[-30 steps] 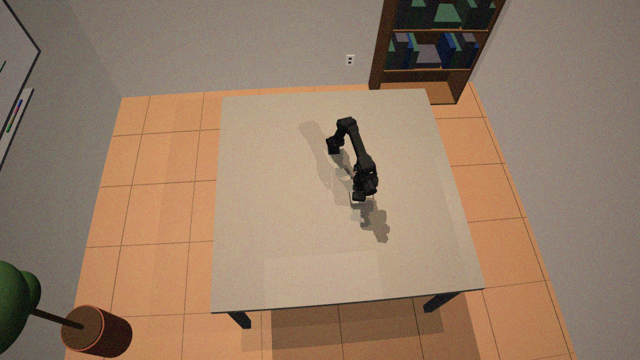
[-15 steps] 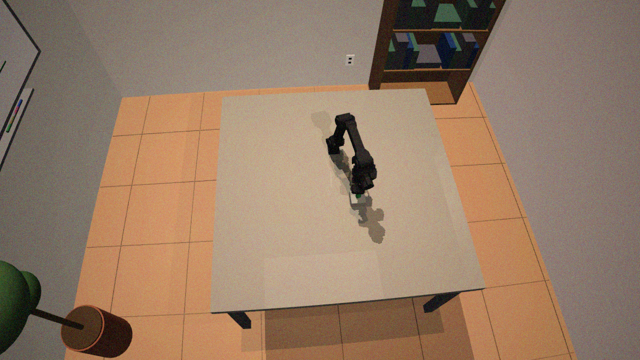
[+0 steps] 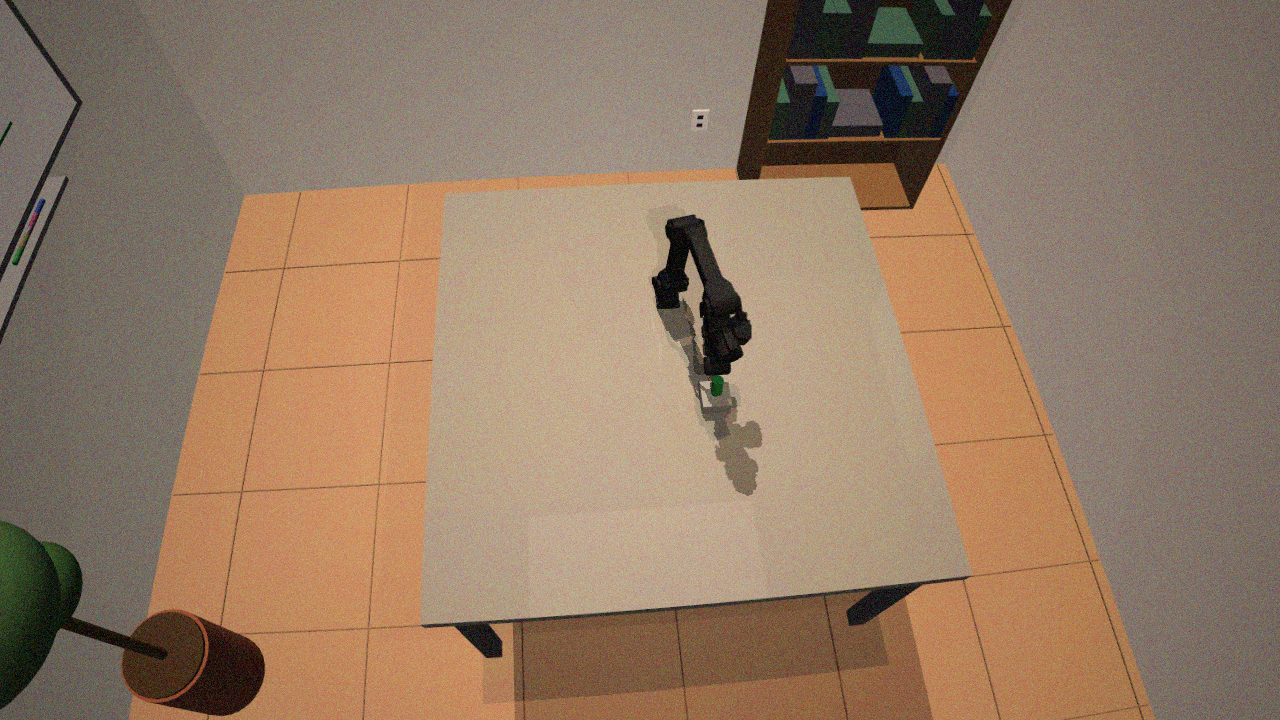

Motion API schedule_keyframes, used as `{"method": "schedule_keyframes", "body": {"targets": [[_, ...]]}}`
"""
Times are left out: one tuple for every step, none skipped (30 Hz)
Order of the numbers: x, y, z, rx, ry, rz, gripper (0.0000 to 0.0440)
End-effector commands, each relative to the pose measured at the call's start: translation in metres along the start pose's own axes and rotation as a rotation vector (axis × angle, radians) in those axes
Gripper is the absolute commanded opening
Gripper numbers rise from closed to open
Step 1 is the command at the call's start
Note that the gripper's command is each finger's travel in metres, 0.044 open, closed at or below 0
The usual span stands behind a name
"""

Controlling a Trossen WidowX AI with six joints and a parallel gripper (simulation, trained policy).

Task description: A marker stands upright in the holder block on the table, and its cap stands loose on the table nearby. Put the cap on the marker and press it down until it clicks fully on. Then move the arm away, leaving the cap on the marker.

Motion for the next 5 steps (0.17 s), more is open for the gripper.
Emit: {"method": "schedule_keyframes", "body": {"targets": [[-0.0048,0.0032,0.0081,-0.031,0.009,-0.019,0.0028],[-0.0059,0.0037,0.0095,-0.038,0.012,-0.022,0.0027],[-0.0069,0.0042,0.0109,-0.044,0.015,-0.025,0.0027],[-0.008,0.0047,0.0123,-0.051,0.019,-0.028,0.0028],[-0.009,0.0051,0.0136,-0.057,0.023,-0.031,0.0029]]}}
Point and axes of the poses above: the point midway between the two fingers, 35 mm back from their tips, its own x axis out along the fingers, its own z axis across the jaws, y = z × x, the point moved 7 cm from there along -x, back along the fingers, and after that the axes turned 10 degrees about x, right-handed, at the moved point
